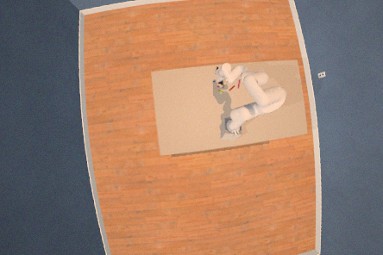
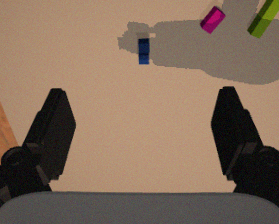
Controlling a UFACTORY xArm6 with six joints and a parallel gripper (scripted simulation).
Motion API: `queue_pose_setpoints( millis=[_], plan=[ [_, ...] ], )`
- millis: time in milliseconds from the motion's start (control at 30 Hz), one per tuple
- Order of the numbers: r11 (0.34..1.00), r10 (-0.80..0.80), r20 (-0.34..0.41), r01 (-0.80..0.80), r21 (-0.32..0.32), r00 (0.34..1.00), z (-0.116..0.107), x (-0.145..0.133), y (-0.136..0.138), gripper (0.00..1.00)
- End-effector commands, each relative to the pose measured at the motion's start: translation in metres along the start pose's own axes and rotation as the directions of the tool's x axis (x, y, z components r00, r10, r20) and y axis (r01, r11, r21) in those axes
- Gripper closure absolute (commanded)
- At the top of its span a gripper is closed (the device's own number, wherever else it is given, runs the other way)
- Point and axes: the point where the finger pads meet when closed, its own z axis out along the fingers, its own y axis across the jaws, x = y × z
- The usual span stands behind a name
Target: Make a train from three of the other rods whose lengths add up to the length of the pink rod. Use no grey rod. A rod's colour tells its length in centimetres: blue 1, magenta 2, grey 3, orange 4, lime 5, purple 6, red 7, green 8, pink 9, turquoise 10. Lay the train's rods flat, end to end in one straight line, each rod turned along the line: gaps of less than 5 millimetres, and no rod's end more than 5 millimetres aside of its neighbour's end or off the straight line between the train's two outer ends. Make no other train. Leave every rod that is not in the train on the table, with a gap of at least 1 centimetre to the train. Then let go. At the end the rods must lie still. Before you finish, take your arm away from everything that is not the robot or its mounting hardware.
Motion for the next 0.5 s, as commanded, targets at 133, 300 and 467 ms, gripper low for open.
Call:
queue_pose_setpoints(
  millis=[133, 300, 467],
  plan=[
    [1.0, 0.024, 0.001, -0.024, 0.002, 1.0, -0.001, 0.001, -0.001, 0.0],
    [0.987, 0.162, 0.005, -0.161, -0.004, 0.987, 0.001, 0.009, 0.004, 0.0],
    [0.945, 0.326, 0.008, -0.326, -0.012, 0.945, 0.004, 0.019, 0.011, 0.0]
  ],
)
